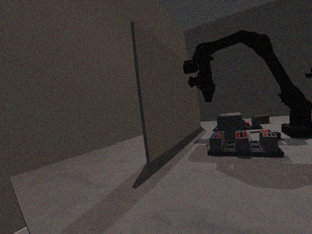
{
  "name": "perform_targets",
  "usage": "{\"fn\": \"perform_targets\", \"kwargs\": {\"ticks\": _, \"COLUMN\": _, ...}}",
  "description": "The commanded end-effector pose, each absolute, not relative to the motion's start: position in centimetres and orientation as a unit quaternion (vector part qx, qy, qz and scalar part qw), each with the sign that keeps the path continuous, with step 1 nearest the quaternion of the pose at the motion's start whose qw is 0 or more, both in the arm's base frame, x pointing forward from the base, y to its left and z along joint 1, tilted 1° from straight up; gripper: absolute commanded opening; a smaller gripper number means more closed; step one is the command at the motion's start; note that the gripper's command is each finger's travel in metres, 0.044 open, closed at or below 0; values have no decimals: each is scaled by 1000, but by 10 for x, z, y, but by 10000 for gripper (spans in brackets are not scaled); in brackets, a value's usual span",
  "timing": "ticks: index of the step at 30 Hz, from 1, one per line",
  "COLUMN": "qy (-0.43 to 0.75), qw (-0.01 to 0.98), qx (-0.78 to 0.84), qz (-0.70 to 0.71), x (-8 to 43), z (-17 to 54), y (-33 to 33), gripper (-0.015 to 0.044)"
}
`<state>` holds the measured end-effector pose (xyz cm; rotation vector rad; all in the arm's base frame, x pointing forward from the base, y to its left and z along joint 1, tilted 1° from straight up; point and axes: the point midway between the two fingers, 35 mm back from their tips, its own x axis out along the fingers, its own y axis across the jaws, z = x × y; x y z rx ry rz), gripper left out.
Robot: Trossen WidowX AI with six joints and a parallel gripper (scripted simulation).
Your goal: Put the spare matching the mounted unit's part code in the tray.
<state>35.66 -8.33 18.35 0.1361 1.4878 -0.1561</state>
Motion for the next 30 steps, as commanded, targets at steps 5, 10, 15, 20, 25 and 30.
{"fn": "perform_targets", "kwargs": {"ticks": 5, "qy": 685, "qw": 723, "qx": 63, "qz": -66, "x": 354, "z": 157, "y": -82, "gripper": 440}}
{"fn": "perform_targets", "kwargs": {"ticks": 10, "qy": 684, "qw": 723, "qx": 63, "qz": -68, "x": 355, "z": 154, "y": -83, "gripper": 440}}
{"fn": "perform_targets", "kwargs": {"ticks": 15, "qy": 685, "qw": 723, "qx": 63, "qz": -66, "x": 355, "z": 148, "y": -83, "gripper": 440}}
{"fn": "perform_targets", "kwargs": {"ticks": 20, "qy": 685, "qw": 723, "qx": 63, "qz": -66, "x": 355, "z": 148, "y": -83, "gripper": 440}}
{"fn": "perform_targets", "kwargs": {"ticks": 25, "qy": 686, "qw": 724, "qx": 43, "qz": -46, "x": 353, "z": 148, "y": -70, "gripper": 440}}
{"fn": "perform_targets", "kwargs": {"ticks": 30, "qy": 681, "qw": 716, "qx": -108, "qz": 103, "x": 326, "z": 153, "y": 12, "gripper": 440}}
